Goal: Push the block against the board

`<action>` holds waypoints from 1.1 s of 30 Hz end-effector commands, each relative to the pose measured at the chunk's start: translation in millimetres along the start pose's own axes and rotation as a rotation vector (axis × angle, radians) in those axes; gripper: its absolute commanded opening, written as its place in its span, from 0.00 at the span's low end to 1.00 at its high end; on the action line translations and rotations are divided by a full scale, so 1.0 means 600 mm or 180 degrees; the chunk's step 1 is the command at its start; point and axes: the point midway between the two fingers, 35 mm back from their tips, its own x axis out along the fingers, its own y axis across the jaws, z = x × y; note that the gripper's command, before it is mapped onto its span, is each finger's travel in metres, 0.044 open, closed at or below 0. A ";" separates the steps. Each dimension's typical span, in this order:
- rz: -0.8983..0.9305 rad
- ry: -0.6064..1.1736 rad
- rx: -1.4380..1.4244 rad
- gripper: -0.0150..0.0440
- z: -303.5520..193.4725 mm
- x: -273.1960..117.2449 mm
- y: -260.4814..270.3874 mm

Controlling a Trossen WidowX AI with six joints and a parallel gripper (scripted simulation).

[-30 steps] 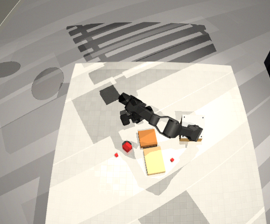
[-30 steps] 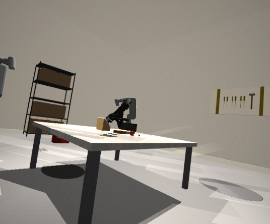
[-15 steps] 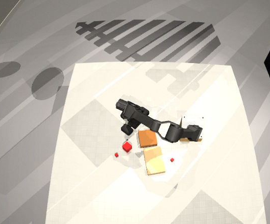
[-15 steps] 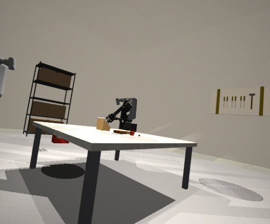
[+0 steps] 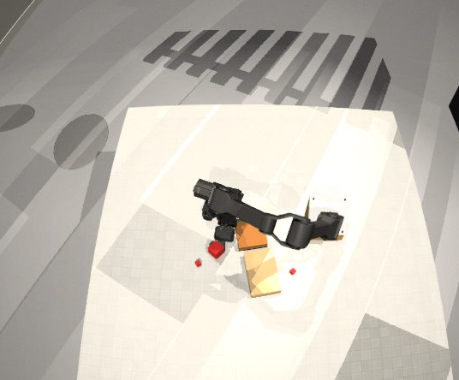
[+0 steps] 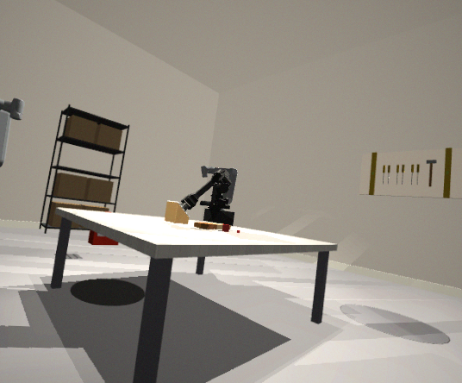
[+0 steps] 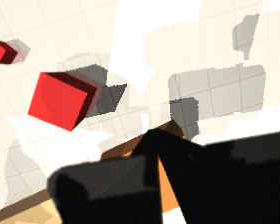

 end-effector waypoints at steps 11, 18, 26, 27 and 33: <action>0.0031 0.0031 -0.0963 0.25 -0.005 0.003 0.039; 0.0039 0.0029 -0.0982 0.25 -0.007 0.094 0.041; 0.0039 0.0030 -0.0982 0.25 -0.010 0.094 0.040; 0.0039 0.0030 -0.0982 0.25 -0.011 0.094 0.039; 0.0039 0.0030 -0.0981 0.25 -0.018 0.094 0.037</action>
